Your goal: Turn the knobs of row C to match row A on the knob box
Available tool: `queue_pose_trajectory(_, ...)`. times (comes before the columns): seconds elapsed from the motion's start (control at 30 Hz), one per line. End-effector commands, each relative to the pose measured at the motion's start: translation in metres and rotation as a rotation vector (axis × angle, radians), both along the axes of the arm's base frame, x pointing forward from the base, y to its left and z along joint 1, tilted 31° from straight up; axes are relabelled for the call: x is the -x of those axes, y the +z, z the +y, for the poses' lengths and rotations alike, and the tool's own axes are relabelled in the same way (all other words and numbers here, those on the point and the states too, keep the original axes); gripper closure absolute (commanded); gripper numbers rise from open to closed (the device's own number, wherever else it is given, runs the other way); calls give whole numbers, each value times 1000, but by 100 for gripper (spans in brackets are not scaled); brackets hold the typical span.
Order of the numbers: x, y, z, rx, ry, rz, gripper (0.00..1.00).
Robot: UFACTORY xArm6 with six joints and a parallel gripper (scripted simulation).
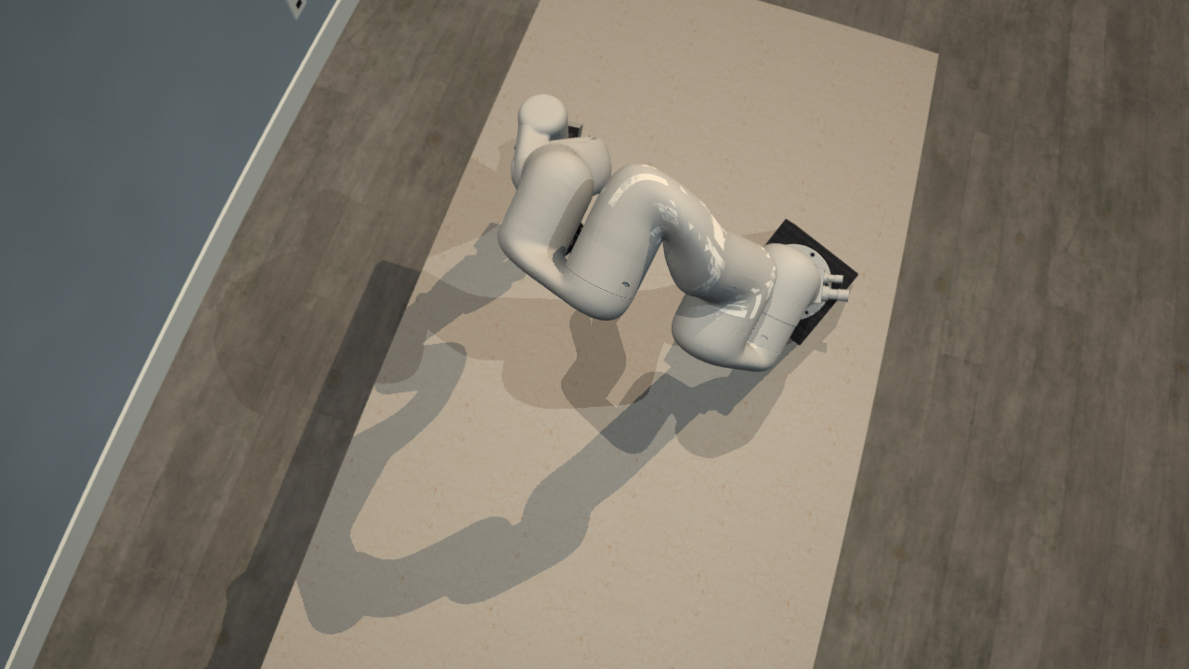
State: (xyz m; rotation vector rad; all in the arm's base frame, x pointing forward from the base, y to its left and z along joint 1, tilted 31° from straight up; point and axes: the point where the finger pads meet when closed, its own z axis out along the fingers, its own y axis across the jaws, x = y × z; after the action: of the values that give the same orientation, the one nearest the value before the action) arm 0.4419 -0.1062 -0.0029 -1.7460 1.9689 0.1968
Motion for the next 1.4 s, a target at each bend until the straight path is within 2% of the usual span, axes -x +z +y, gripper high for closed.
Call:
queue_pose_trajectory(0.0,-1,3,-2,39,129,-81,81)
queue_pose_trajectory(0.1,0,4,-2,66,214,-122,81)
queue_pose_trajectory(0.17,0,4,-2,66,214,-122,81)
queue_pose_trajectory(0.23,0,5,-3,98,316,-173,81)
queue_pose_trajectory(0.87,2,11,-6,250,792,-405,81)
queue_pose_trajectory(1.37,2,12,-6,261,825,-421,81)
